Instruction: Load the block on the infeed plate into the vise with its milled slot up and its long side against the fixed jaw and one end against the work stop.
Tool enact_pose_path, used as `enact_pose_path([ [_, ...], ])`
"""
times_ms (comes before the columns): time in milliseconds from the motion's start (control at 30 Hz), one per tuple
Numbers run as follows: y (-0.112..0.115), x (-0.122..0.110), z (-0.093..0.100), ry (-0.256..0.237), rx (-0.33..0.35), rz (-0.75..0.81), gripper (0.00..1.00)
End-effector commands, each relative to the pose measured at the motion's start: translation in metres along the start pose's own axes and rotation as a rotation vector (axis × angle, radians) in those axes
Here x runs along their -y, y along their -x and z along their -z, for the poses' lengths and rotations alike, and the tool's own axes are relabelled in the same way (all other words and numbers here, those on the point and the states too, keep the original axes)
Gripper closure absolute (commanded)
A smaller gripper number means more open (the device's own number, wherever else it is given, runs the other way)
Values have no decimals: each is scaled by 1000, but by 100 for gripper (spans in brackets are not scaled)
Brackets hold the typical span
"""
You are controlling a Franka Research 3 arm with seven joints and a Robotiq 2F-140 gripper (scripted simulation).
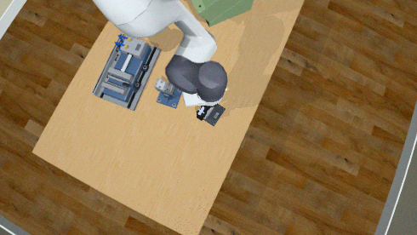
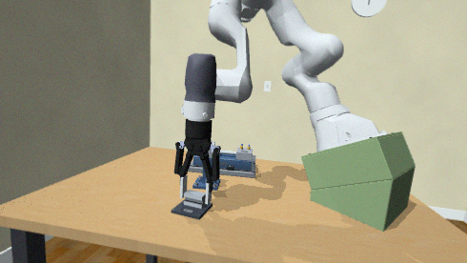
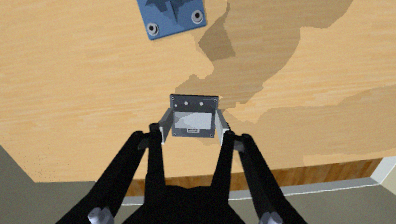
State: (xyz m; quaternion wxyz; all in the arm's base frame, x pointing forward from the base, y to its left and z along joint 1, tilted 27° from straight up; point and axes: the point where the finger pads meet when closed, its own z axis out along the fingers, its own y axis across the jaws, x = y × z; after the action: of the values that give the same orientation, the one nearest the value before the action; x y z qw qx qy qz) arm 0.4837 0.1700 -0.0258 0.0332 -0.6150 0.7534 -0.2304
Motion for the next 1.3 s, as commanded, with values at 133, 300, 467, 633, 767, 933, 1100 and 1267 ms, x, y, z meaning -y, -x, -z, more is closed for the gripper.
enact_pose_path([
  [133, 0, 1, 0, -1, 3, -8, 49],
  [300, 0, 1, 0, -1, 3, -8, 49],
  [467, 0, 1, 0, -1, 3, -8, 49],
  [633, 0, 1, 0, -1, 3, -8, 49],
  [767, 0, 1, 0, -1, 3, -8, 49],
  [933, 0, 1, 0, -1, 3, -8, 100],
  [1100, 0, 1, 0, -1, 3, -8, 100],
  [1267, 0, 1, 0, -1, 3, -8, 100],
])
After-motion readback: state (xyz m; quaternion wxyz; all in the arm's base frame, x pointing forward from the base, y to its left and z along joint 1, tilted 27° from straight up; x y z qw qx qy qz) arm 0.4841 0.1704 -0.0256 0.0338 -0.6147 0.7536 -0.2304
